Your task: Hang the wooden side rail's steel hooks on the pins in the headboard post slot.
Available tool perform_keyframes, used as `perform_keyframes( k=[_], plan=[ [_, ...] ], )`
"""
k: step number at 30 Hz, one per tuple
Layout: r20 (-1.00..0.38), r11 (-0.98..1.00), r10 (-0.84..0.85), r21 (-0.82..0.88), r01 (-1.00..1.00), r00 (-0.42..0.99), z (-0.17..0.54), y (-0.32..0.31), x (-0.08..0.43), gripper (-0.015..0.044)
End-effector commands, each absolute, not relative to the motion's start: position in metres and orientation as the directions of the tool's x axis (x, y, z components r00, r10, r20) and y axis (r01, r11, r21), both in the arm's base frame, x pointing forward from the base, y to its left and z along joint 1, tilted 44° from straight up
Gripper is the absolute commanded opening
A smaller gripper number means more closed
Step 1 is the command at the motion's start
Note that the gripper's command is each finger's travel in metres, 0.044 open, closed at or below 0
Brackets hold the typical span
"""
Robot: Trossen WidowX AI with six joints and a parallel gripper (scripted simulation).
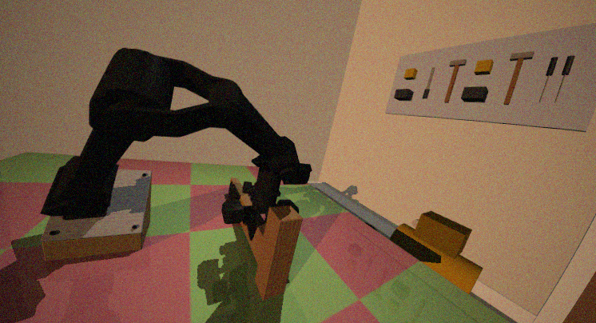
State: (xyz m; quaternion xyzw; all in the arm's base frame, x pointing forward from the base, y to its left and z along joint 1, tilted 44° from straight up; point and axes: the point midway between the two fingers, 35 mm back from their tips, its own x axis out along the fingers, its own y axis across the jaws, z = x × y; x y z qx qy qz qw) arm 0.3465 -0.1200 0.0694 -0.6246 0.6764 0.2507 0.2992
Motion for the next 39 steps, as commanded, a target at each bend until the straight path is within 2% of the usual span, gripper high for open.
perform_keyframes(
  k=[1,39],
  plan=[
    [-0.716,0.083,-0.698,-0.046,-0.996,-0.025,0.0748,-0.1183,0.3498,0.0],
    [-0.716,0.083,-0.698,-0.046,-0.996,-0.025,0.0774,-0.1213,0.3493,0.0]
  ],
)
